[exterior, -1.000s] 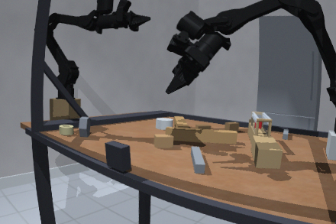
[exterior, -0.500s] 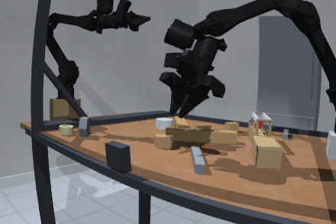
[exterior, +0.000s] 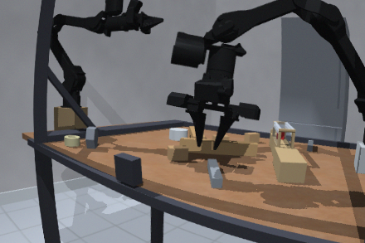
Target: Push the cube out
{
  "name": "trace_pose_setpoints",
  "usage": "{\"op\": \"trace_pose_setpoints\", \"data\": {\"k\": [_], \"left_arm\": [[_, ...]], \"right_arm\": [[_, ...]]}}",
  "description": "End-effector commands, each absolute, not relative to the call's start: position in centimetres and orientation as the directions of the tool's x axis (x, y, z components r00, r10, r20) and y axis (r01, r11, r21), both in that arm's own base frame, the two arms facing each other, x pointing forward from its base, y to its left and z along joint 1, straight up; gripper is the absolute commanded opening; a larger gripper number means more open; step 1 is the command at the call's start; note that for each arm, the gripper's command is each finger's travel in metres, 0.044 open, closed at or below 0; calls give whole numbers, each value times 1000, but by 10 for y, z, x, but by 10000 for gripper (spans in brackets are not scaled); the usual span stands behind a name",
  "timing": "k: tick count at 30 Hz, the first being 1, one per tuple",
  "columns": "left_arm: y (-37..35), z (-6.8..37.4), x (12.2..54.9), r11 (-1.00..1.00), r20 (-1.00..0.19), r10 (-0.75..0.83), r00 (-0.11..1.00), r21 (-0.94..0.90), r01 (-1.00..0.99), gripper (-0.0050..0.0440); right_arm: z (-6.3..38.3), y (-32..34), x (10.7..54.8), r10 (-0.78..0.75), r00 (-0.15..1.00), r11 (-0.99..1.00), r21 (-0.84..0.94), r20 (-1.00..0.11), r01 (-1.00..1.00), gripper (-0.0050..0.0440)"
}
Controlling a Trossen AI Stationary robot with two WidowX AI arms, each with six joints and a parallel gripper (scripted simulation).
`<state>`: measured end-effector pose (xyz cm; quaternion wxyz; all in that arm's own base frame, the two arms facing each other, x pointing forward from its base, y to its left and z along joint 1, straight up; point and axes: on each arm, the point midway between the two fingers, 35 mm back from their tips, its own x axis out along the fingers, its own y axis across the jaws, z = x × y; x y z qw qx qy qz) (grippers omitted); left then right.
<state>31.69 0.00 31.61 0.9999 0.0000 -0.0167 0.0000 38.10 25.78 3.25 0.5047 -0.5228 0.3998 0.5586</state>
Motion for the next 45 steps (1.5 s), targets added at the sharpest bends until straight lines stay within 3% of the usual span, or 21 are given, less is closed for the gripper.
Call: {"op": "trace_pose_setpoints", "data": {"k": [1, 4, 9, 45], "left_arm": [[0, 323, 316, 1000, 50, 0, 999, 0, 0, 0], [0, 323, 316, 1000, 50, 0, 999, 0, 0, 0], [0, 323, 316, 1000, 50, 0, 999, 0, 0, 0], [0, 323, 316, 1000, 50, 0, 999, 0, 0, 0]], "right_arm": [[31, 267, 371, 53, 34, -380, -52, -998, -923, 150], [25, 269, 361, -8, 13, -506, -8, -1000, -862, 150], [24, 268, 357, -31, 6, -548, 12, -999, -837, 150], [33, 269, 361, 25, 26, -495, -35, -999, -868, 150]]}}
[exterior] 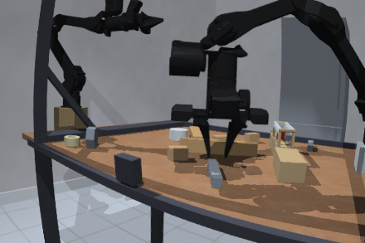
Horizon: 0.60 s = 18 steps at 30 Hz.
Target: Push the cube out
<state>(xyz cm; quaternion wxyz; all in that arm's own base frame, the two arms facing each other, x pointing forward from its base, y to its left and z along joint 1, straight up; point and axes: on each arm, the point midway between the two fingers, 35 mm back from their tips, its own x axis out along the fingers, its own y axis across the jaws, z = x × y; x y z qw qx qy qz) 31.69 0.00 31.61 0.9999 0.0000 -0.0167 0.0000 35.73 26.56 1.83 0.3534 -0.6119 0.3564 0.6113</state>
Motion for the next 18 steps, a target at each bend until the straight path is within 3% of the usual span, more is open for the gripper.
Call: {"op": "trace_pose_setpoints", "data": {"k": [1, 18], "left_arm": [[0, 323, 316, 1000, 50, 0, 999, 0, 0, 0], [0, 323, 316, 1000, 50, 0, 999, 0, 0, 0]], "right_arm": [[36, 269, 360, 34, 29, -499, -42, -999, -866, 150], [3, 267, 357, 25, 22, -498, -32, -999, -867, 150]]}}
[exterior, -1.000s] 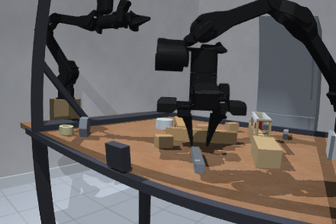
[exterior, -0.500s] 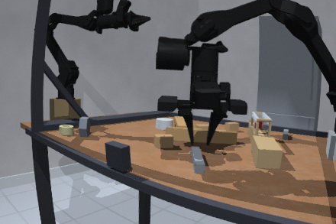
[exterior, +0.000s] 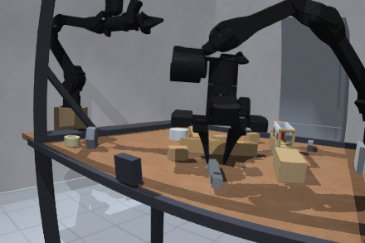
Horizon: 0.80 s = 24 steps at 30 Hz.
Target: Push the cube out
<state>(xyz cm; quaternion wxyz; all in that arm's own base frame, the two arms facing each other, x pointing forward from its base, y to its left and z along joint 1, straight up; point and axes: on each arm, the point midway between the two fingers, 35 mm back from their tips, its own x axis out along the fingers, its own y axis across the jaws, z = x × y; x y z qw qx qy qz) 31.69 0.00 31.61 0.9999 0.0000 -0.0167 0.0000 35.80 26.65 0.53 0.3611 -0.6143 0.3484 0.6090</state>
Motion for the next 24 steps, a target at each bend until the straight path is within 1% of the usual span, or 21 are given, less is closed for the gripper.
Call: {"op": "trace_pose_setpoints", "data": {"k": [1, 8, 11, 20, 24], "left_arm": [[0, 323, 316, 1000, 50, 0, 999, 0, 0, 0], [0, 323, 316, 1000, 50, 0, 999, 0, 0, 0], [0, 323, 316, 1000, 50, 0, 999, 0, 0, 0], [0, 323, 316, 1000, 50, 0, 999, 0, 0, 0], [0, 323, 316, 1000, 50, 0, 999, 0, 0, 0]], "right_arm": [[1, 267, 358, 25, 22, -498, -32, -999, -866, 150], [-13, 268, 358, 20, 15, -499, -23, -1000, -866, 150], [-9, 268, 359, 20, 16, -499, -24, -1000, -866, 150], [-31, 268, 358, 12, 5, -500, -11, -1000, -866, 150], [-25, 268, 359, 13, 7, -500, -13, -1000, -866, 150]]}}
